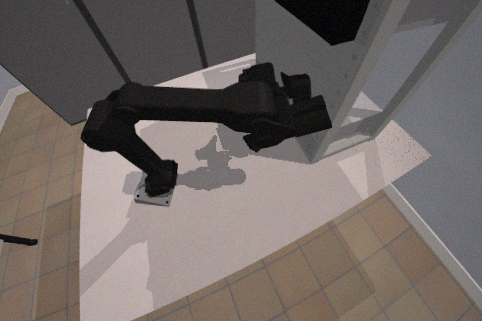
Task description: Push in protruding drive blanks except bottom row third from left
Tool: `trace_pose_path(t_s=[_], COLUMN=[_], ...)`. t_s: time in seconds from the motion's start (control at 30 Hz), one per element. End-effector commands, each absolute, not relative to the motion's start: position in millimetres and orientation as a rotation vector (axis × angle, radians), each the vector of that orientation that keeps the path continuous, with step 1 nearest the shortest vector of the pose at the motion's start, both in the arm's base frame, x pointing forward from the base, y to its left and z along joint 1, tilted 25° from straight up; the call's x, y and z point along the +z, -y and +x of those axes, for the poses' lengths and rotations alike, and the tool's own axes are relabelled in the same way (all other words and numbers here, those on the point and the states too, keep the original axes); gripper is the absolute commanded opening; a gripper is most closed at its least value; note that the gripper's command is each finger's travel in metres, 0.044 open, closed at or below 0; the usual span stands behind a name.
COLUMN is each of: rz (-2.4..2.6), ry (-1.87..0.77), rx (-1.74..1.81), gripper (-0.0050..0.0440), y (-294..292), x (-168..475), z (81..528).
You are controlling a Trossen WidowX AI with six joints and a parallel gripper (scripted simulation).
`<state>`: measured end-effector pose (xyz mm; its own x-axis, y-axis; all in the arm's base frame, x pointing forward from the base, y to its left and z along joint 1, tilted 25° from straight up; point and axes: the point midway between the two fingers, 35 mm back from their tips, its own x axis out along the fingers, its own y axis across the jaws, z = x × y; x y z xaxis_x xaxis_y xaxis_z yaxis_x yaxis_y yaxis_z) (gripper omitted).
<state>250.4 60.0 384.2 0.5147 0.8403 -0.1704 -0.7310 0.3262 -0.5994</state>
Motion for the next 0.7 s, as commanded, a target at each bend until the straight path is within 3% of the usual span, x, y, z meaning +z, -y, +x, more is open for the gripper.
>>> trace_pose_path(t_s=[0.0,0.53,0.57,0.67], rz=[-0.702,-0.702,-0.702,-0.702], ry=[0.200,0.200,0.200,0.200], rx=[1.031,1.031,1.031,1.031], gripper=[0.0400,0.0400,0.0440,0.0440], y=[-61.7,-61.7,-61.7,-61.7], x=[390.4,390.4,390.4,390.4], z=[246.0,246.0,246.0,246.0])
